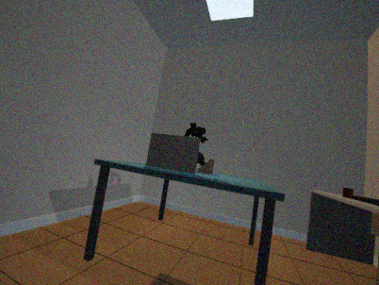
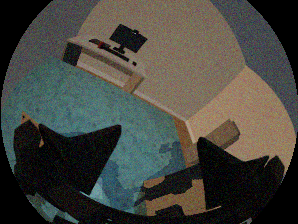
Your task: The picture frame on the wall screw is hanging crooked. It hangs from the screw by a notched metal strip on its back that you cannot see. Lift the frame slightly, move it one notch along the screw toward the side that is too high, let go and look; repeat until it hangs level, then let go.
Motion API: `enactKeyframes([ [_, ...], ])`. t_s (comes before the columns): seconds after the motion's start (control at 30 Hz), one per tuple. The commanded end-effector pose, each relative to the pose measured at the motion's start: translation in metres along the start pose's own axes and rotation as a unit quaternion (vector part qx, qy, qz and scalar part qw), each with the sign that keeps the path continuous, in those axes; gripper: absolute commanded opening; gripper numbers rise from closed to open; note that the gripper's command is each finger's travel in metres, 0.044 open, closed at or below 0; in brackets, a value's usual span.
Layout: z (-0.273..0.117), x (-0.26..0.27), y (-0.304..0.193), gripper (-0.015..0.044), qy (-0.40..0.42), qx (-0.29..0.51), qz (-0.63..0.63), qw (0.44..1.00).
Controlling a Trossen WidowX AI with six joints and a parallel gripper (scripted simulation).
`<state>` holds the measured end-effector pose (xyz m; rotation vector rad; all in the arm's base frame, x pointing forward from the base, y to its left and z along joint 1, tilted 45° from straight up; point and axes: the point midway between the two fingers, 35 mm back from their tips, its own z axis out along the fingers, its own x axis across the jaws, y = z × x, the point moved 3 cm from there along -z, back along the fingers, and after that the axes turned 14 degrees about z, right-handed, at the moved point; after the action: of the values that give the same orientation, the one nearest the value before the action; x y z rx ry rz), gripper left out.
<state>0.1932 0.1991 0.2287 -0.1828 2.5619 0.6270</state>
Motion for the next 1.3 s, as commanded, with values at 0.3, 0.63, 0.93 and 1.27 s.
enactKeyframes([
  [0.3, -0.059, -0.028, -0.082, 0.0260, -0.195, -0.092, 0.435, 0.874],
  [0.63, -0.119, -0.012, -0.148, 0.0260, -0.351, -0.289, 0.692, 0.561],
  [0.93, -0.136, 0.000, -0.164, 0.0260, -0.382, -0.373, 0.721, 0.441],
  [1.27, -0.136, 0.000, -0.164, 0.0260, -0.382, -0.373, 0.721, 0.441],
])
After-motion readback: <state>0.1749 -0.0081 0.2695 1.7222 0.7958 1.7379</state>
